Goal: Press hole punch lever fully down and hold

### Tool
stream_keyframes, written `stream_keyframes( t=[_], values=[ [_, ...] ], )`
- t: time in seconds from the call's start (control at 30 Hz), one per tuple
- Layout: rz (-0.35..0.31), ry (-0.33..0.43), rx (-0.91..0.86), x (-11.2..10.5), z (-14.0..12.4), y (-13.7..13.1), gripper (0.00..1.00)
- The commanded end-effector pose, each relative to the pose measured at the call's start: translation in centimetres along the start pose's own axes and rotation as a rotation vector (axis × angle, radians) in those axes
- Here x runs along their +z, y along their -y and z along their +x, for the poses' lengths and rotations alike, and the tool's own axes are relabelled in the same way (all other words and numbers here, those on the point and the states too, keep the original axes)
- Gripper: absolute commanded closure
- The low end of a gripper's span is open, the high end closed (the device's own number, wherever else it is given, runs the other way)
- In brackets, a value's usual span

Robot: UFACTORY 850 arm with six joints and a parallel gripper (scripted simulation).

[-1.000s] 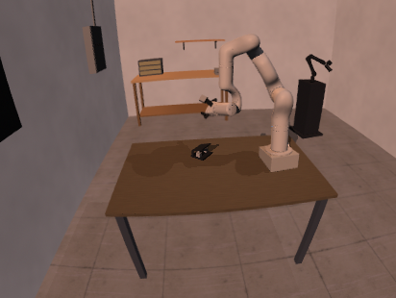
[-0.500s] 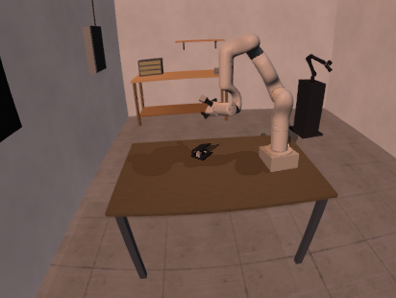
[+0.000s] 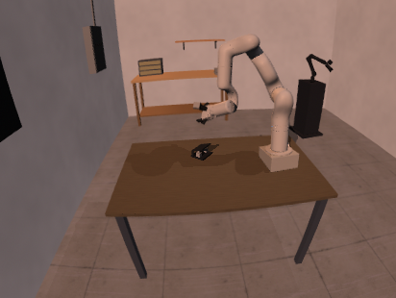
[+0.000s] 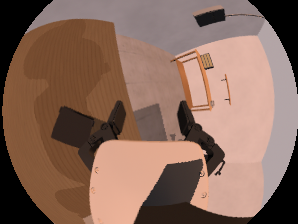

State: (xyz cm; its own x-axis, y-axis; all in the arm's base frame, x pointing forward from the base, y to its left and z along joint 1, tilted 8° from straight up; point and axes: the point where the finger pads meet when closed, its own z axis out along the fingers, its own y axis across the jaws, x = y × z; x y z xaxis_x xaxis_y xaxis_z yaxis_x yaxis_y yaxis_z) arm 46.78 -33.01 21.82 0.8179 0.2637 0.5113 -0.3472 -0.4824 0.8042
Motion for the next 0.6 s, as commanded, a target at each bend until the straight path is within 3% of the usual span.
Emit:
stream_keyframes(
  t=[0.0, 0.03, 0.37, 0.5, 0.57],
  values=[
    [0.074, -0.009, -0.054, 0.6, 0.8, 1.6, 0.00],
    [0.141, -0.027, -0.117, 0.7, 1.6, 3.2, 0.00],
    [0.375, -0.115, -0.373, 0.2, 3.7, 8.7, 0.00],
    [0.464, -0.158, -0.488, -0.3, 4.3, 10.7, 0.00],
    [0.464, -0.158, -0.488, -0.3, 4.3, 10.7, 0.00]
  ],
)
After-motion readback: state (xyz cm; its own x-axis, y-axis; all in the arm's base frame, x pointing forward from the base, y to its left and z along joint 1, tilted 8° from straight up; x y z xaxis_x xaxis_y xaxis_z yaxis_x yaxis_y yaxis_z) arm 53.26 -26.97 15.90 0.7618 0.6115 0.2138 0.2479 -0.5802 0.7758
